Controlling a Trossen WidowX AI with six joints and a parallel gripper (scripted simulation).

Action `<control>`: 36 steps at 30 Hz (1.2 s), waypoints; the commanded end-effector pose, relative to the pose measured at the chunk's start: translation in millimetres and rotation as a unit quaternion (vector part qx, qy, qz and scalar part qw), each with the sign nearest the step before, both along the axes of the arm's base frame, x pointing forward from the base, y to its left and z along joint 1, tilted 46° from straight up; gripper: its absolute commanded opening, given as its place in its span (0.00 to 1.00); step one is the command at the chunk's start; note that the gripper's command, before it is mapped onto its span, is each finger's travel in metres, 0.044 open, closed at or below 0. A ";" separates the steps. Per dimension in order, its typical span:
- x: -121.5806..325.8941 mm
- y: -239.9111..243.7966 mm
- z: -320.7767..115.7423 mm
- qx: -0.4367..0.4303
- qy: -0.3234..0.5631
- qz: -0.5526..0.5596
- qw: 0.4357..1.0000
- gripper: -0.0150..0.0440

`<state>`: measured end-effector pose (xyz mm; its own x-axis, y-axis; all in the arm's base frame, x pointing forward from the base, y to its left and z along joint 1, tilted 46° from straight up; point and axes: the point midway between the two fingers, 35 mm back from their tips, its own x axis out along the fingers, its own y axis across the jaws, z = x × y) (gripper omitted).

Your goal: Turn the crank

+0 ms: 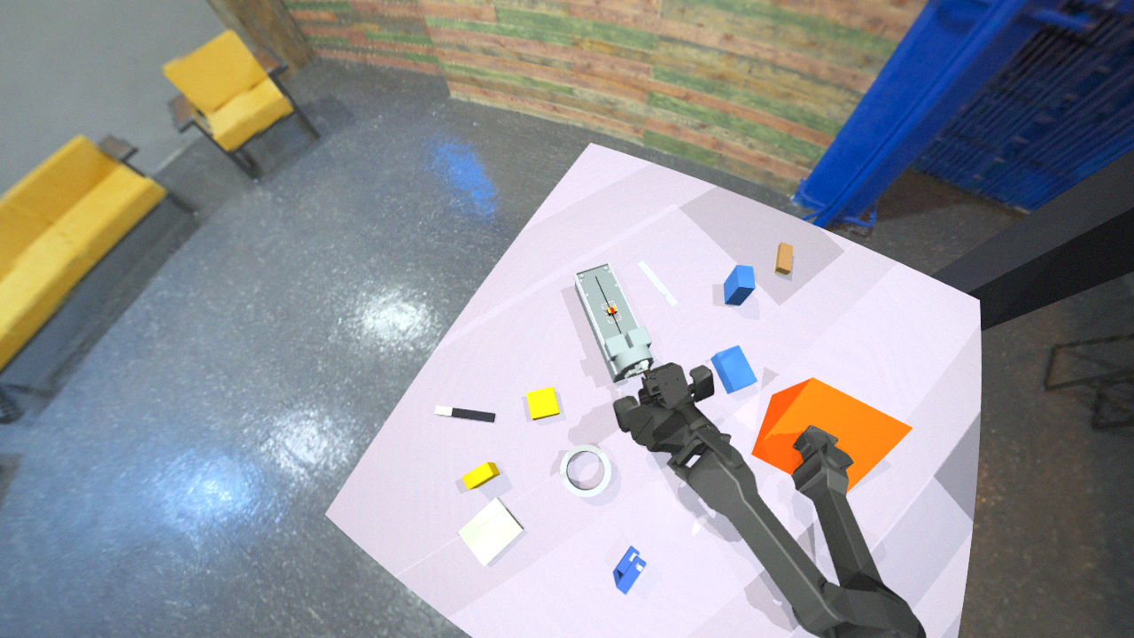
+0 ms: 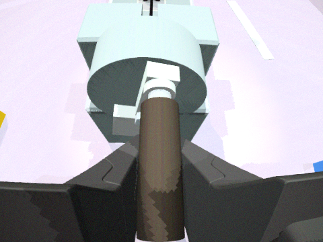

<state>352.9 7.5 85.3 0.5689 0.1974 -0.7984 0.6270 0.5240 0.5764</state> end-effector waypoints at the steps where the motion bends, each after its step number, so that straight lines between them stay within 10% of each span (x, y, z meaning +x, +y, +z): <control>1: -5.7 -3.4 -6.5 -0.002 0.011 -0.004 1.000 0.25; 36: -7.8 -3.3 -11.7 -0.002 0.011 -0.004 1.000 0.25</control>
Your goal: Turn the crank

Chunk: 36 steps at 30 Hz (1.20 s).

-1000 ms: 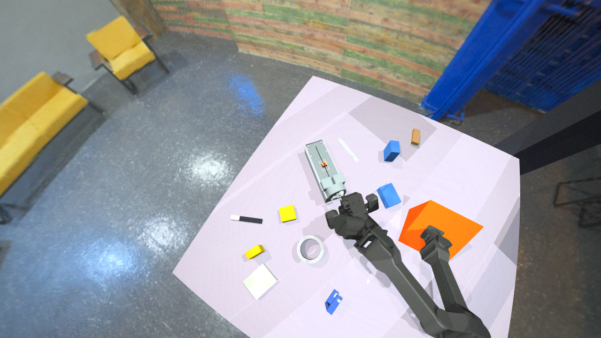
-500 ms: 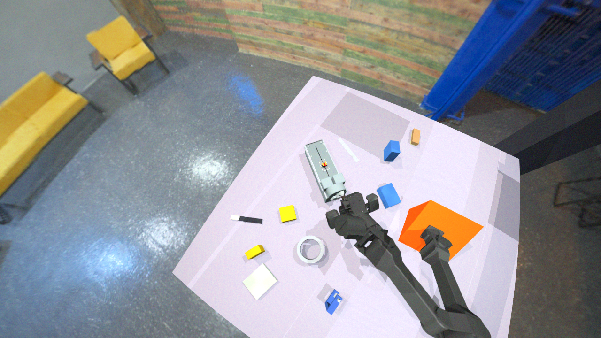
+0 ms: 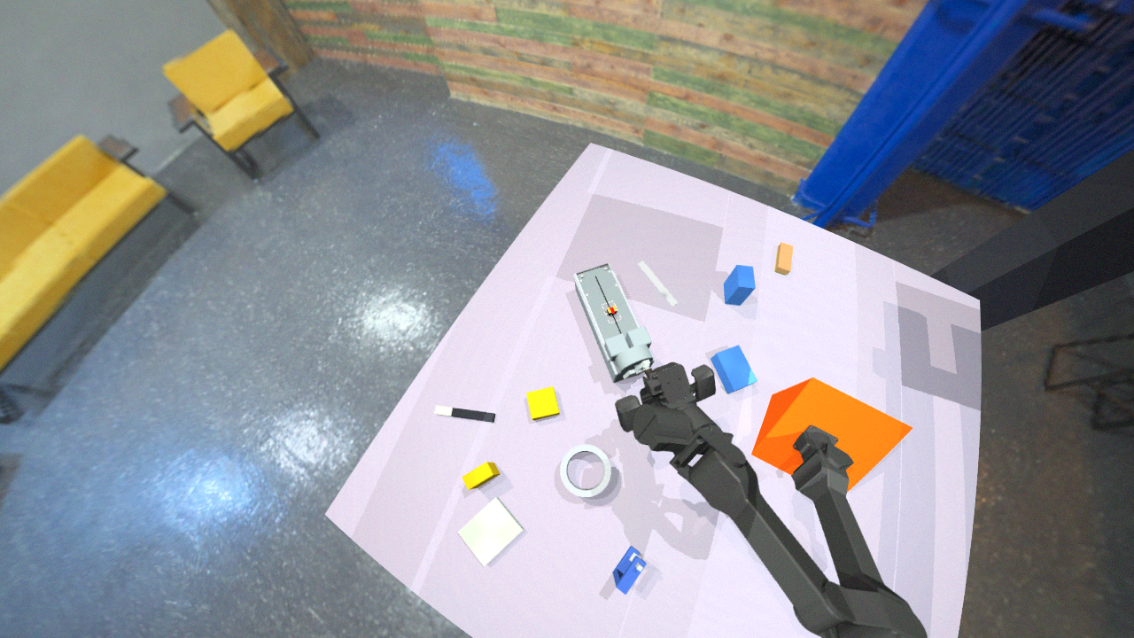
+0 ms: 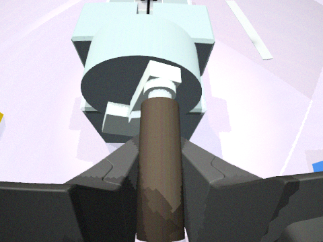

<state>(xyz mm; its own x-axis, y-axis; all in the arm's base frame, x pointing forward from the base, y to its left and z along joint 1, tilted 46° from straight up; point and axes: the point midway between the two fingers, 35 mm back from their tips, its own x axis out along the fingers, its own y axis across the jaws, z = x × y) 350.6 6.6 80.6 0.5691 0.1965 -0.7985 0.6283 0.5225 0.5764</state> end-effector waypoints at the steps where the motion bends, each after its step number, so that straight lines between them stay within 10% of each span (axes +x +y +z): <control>1: -5.5 -2.4 -7.2 -0.002 0.011 -0.003 1.000 0.25; 36: -7.7 -1.7 -12.9 -0.002 0.011 -0.003 1.000 0.25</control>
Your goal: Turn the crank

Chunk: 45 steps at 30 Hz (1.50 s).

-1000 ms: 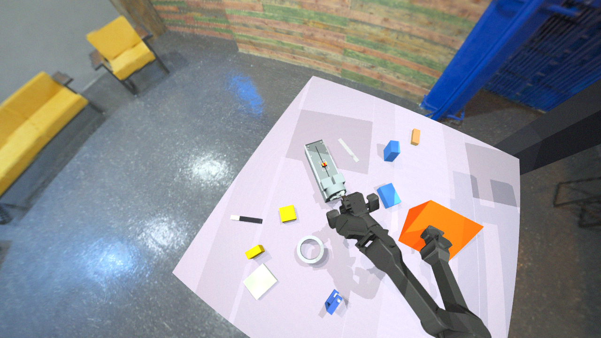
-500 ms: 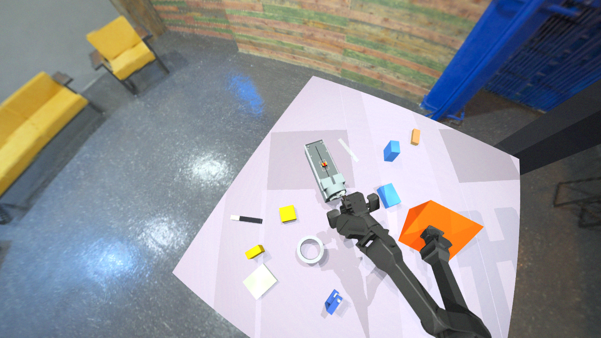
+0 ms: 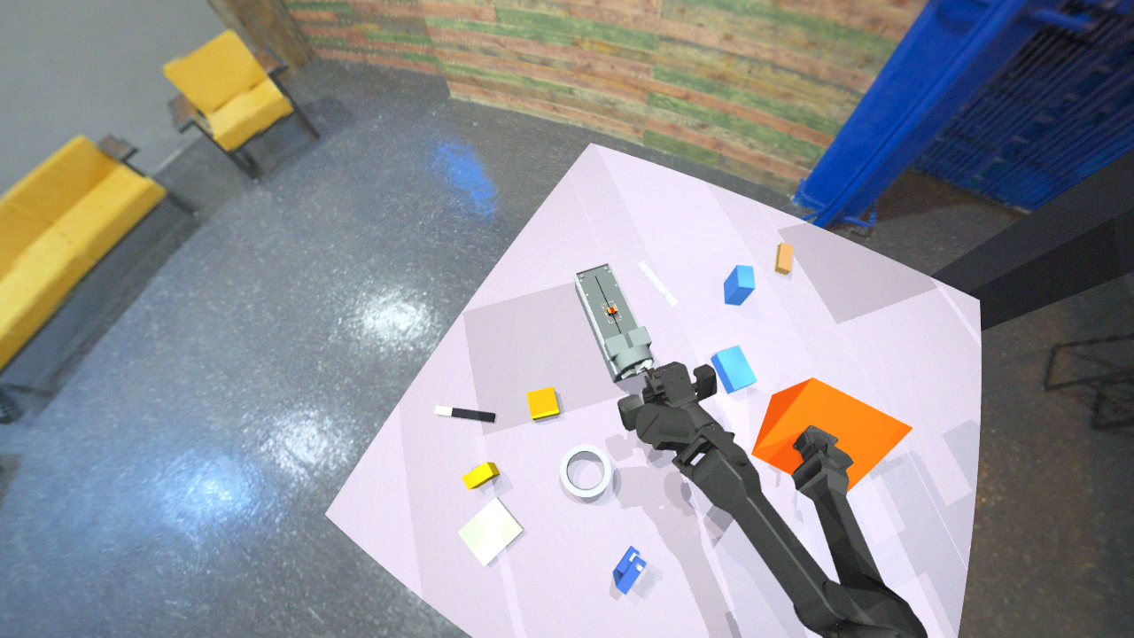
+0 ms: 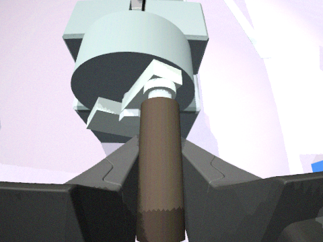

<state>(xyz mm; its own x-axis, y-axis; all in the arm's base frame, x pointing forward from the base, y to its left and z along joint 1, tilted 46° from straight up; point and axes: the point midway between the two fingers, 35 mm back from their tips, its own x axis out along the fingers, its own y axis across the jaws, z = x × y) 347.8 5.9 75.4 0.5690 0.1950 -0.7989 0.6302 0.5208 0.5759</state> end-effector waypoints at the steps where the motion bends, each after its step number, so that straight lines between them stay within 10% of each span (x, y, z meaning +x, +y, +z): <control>1: -5.0 -0.9 -7.9 -0.002 0.010 -0.002 1.000 0.25; 45: -8.8 5.8 -21.5 -0.002 0.011 -0.002 1.000 0.25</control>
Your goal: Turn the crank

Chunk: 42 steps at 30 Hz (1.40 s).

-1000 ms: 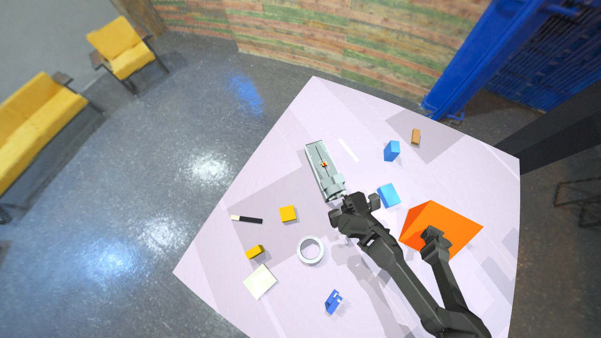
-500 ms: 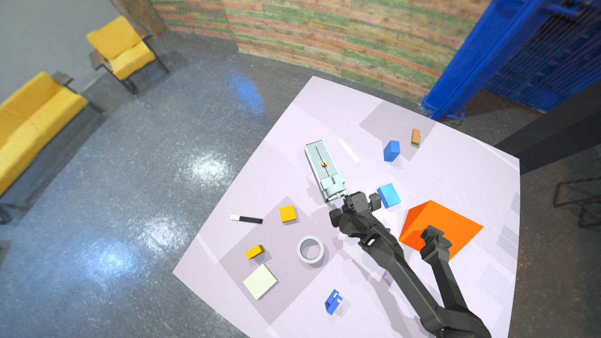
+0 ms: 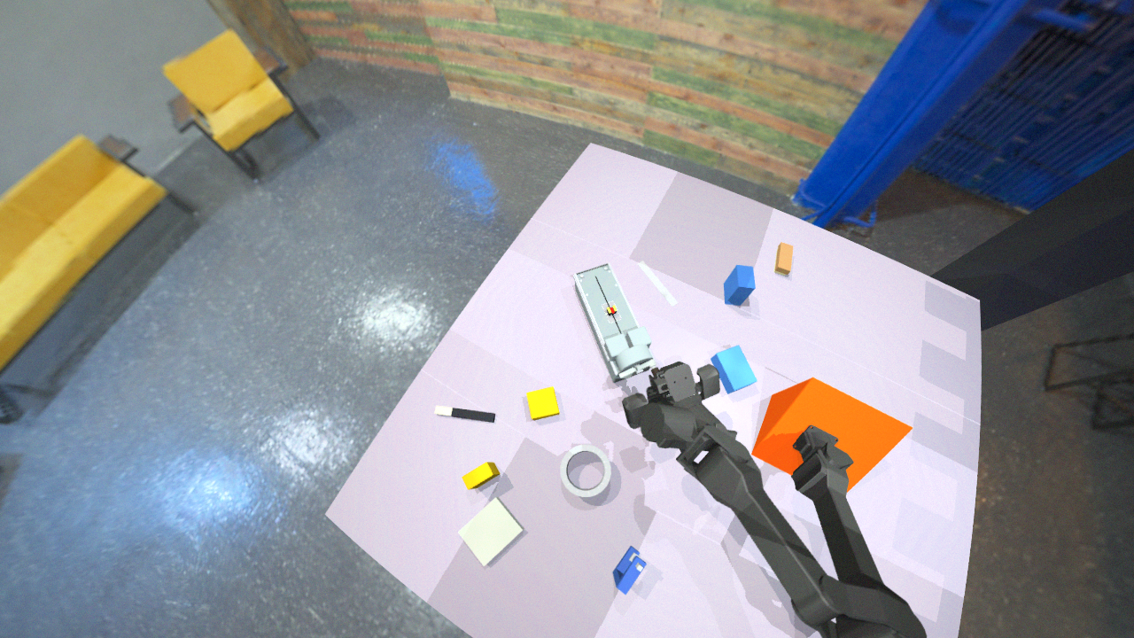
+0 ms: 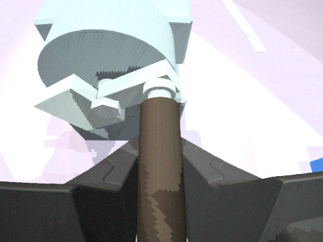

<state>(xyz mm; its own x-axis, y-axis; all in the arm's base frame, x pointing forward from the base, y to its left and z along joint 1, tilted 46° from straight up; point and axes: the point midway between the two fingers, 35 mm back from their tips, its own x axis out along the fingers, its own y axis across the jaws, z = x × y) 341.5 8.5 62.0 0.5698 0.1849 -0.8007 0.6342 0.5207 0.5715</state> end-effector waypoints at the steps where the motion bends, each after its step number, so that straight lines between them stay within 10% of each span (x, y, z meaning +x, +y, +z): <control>1: -2.5 3.5 -8.4 0.002 0.010 0.002 1.000 0.25; 42: 2.9 26.0 -20.6 0.003 0.010 0.002 1.000 0.25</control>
